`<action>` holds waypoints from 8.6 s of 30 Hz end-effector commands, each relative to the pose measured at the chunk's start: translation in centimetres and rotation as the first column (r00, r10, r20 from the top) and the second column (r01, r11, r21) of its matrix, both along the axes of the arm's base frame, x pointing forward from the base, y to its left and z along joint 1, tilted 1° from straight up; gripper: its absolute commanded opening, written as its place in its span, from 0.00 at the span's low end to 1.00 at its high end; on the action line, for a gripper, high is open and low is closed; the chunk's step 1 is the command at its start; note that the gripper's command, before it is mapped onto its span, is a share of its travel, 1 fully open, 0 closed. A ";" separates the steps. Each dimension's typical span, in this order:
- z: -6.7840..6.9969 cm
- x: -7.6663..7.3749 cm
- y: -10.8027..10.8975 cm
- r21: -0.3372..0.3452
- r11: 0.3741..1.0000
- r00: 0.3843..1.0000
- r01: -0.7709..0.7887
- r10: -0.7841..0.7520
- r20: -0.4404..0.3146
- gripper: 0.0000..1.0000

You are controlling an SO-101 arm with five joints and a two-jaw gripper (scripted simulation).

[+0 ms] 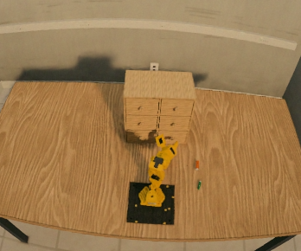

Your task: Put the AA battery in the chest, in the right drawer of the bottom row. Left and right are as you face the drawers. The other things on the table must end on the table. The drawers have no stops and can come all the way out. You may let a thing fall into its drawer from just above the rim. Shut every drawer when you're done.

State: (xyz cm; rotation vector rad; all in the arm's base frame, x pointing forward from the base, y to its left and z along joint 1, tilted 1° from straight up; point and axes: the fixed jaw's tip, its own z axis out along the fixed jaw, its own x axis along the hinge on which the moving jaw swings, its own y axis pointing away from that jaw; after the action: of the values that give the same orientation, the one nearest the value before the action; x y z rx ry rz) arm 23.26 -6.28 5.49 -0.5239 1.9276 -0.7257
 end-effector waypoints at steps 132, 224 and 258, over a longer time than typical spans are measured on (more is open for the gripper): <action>0.7 0.6 0.3 -0.015 1.000 1.000 -0.019 0.020 0.023 0.21; -1.6 3.9 0.6 -0.015 0.998 0.998 -0.064 0.064 0.020 0.16; -1.6 3.9 0.6 -0.015 0.998 0.998 -0.064 0.064 0.020 0.00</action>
State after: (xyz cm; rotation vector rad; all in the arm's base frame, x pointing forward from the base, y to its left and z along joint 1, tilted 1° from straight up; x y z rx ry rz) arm 27.32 -6.17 4.36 -0.5551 1.8670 -0.7186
